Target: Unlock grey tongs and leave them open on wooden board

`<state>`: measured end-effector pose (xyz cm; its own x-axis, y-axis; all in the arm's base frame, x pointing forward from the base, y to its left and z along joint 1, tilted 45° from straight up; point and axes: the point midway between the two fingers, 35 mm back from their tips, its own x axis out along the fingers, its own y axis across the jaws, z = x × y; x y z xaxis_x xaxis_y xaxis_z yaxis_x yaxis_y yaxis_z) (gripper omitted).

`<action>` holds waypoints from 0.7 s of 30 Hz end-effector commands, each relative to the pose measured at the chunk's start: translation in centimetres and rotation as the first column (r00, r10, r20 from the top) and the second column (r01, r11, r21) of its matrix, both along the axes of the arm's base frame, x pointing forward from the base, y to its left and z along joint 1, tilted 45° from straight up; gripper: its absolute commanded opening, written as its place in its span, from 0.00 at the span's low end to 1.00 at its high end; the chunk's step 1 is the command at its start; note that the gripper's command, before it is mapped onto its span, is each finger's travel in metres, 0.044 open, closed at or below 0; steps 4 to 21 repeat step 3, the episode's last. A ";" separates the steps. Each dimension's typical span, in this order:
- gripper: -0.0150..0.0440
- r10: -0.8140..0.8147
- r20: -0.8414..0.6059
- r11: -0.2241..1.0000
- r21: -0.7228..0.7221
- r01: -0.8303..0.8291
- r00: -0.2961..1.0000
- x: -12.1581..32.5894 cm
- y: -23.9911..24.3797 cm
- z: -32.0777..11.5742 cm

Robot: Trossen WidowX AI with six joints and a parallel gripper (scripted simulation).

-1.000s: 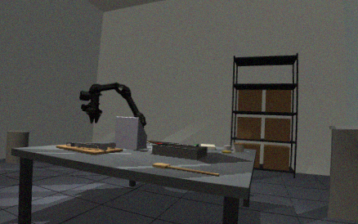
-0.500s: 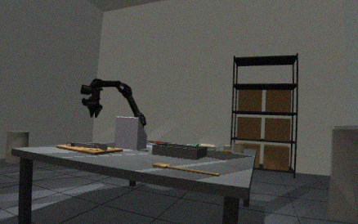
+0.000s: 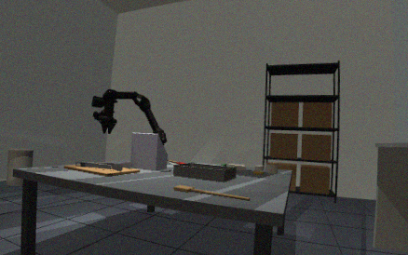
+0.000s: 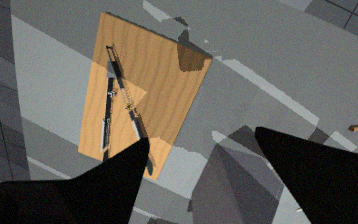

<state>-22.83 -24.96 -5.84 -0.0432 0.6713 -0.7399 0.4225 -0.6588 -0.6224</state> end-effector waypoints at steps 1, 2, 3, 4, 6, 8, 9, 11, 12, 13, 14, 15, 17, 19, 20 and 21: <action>1.00 -0.005 -0.001 1.000 -0.001 0.005 1.000 0.0 0.0 0.0; 1.00 -0.005 -0.001 1.000 -0.001 0.005 1.000 0.0 0.0 0.0; 1.00 -0.005 -0.001 1.000 -0.001 0.005 1.000 0.0 0.0 0.0; 1.00 -0.005 -0.001 1.000 -0.001 0.005 1.000 0.0 0.0 0.0; 1.00 -0.005 -0.001 1.000 -0.001 0.005 1.000 0.0 0.0 0.0; 1.00 -0.005 -0.001 1.000 -0.001 0.005 1.000 0.0 0.0 0.0; 1.00 -0.005 -0.001 1.000 -0.001 0.005 1.000 0.0 0.0 0.0; 1.00 -0.005 -0.001 1.000 -0.001 0.005 1.000 0.0 0.0 0.0; 1.00 -0.005 -0.001 1.000 -0.001 0.005 1.000 0.0 0.0 0.0; 1.00 -0.005 -0.001 1.000 -0.001 0.005 1.000 0.0 0.0 0.0; 1.00 -0.005 -0.001 1.000 -0.001 0.005 1.000 0.0 0.0 0.0; 1.00 -0.005 -0.001 1.000 -0.001 0.005 1.000 0.0 0.0 0.0; 1.00 -0.005 -0.001 1.000 -0.001 0.005 1.000 0.0 0.0 0.0; 1.00 -0.005 -0.001 1.000 -0.001 0.005 1.000 0.0 0.0 0.0; 1.00 -0.005 -0.001 1.000 -0.001 0.005 1.000 0.0 0.0 0.0; 1.00 -0.005 -0.001 1.000 -0.001 0.005 1.000 0.0 0.0 0.0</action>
